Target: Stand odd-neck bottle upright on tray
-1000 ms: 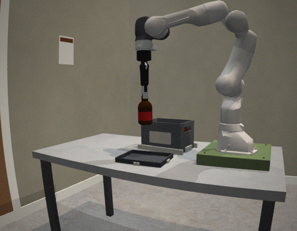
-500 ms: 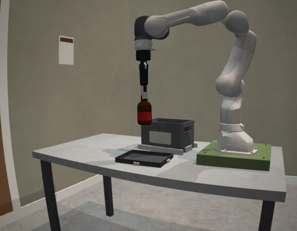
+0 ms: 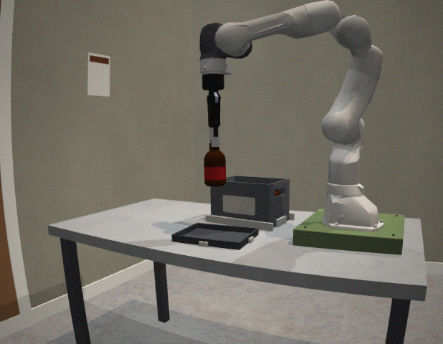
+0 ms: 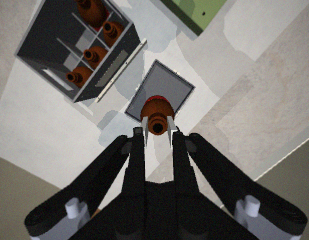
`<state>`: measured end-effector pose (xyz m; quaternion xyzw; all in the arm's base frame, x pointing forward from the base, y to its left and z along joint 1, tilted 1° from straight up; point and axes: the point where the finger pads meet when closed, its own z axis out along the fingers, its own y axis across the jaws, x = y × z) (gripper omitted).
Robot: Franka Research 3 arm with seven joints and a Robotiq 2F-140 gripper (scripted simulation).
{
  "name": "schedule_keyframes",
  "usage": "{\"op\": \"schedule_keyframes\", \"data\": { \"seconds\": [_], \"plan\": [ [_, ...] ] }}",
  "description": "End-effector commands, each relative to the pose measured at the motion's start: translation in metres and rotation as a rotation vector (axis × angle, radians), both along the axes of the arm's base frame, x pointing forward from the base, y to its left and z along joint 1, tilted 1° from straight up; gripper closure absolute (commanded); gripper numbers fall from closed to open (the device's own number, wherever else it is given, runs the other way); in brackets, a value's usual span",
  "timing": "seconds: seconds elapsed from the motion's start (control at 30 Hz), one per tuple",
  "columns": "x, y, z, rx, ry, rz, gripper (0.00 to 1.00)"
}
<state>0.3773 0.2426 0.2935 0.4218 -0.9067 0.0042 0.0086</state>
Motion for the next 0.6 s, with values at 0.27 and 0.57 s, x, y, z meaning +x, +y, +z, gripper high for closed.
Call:
{"op": "schedule_keyframes", "data": {
  "seconds": [0.27,0.57],
  "plan": [
    [-0.0016,0.0055,0.0019,0.003,-0.002,-0.008,0.9],
    [-0.0018,0.0062,0.0019,0.003,-0.002,-0.008,0.9]
  ]
}}
